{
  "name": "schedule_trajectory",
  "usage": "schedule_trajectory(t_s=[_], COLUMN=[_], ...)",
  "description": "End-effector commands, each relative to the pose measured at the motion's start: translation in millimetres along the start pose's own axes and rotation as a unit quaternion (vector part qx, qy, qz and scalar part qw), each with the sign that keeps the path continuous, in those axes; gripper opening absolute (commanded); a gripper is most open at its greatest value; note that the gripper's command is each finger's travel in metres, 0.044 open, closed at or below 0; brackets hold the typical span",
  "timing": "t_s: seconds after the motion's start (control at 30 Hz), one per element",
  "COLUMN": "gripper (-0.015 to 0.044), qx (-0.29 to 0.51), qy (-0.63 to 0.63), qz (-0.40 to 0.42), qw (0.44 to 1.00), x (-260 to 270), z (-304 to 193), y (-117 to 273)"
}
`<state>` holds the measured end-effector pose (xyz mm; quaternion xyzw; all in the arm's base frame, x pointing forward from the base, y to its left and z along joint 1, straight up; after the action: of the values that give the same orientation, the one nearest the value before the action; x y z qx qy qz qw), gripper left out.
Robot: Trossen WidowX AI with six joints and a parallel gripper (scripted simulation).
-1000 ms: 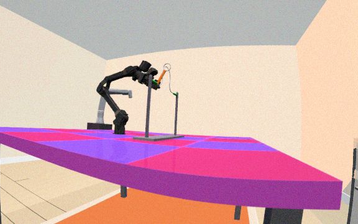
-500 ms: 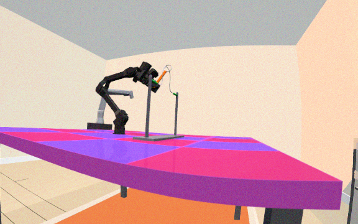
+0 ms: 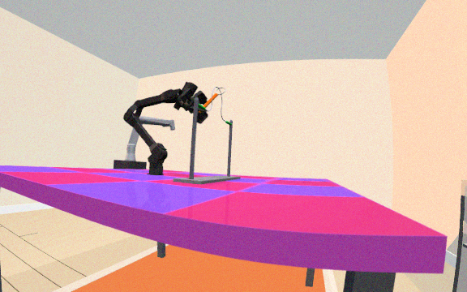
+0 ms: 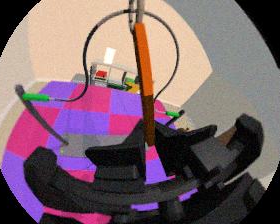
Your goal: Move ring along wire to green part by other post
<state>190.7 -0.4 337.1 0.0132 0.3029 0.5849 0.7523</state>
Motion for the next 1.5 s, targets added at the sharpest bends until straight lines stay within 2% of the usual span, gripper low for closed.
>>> schedule_trajectory(t_s=[0.0, 0.73, 1.47], gripper=[-0.015, -0.015, -0.015], qx=[-0.005, -0.029, -0.053], qy=[0.027, 0.177, 0.327], qz=[-0.017, -0.1, -0.184], qw=[0.999, 0.979, 0.926], x=[-1, -8, -15], z=[-1, -3, -2], y=[0, -2, -2])
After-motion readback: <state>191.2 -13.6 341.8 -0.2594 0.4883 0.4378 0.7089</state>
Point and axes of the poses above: the point midway between the two fingers, 35 mm back from their tips, its own y axis back along the fingers, its own x axis across the jaws, z = x × y, the point moved 6 cm from there along y, back along the fingers, and after that the axes turned 3 degrees about -y, right-handed, at the moved point
